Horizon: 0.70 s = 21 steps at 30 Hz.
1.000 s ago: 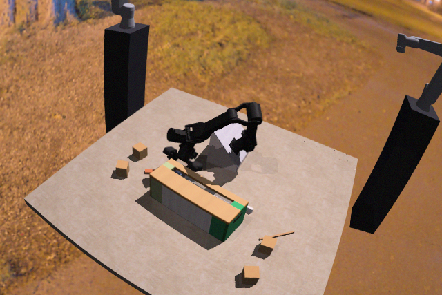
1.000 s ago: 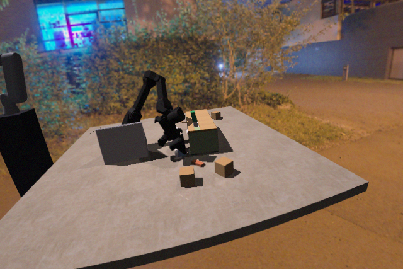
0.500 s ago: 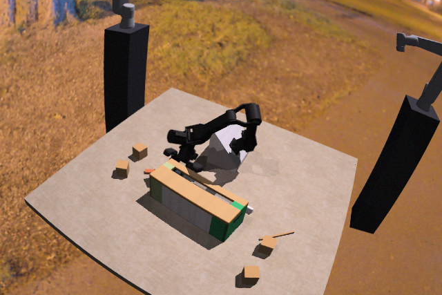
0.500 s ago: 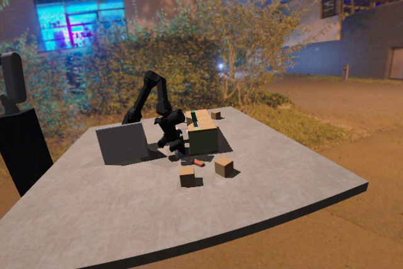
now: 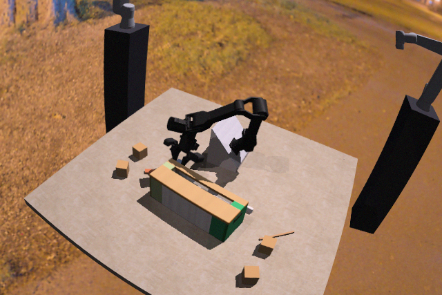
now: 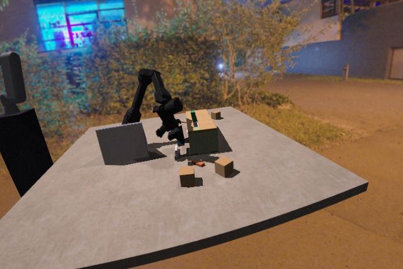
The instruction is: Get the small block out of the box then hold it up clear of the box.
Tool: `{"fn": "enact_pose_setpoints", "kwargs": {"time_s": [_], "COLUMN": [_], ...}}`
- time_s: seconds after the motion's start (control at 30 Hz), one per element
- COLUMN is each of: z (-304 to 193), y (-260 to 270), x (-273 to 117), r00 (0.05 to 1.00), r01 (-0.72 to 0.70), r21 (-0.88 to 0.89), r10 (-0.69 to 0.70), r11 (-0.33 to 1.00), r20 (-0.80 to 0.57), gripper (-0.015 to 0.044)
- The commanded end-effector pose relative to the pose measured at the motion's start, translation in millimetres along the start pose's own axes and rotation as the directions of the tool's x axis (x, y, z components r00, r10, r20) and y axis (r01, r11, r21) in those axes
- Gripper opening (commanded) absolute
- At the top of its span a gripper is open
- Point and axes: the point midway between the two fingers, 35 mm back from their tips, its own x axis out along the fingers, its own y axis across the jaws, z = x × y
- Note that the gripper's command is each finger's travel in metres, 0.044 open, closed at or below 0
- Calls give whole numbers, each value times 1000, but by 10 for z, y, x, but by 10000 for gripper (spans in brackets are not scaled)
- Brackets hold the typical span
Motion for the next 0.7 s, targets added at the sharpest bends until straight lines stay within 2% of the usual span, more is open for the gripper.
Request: {"fn": "enact_pose_setpoints", "kwargs": {"time_s": [0.0, 0.67], "z": [-17, -132], "y": [-5, -153], "x": [-86, -1059], "r00": [1000, 983], "r01": [-8, -159], "r21": [9, 349], "r10": [8, 183], "r11": [1000, 924], "r20": [8, -35], "gripper": [0, 0]}}
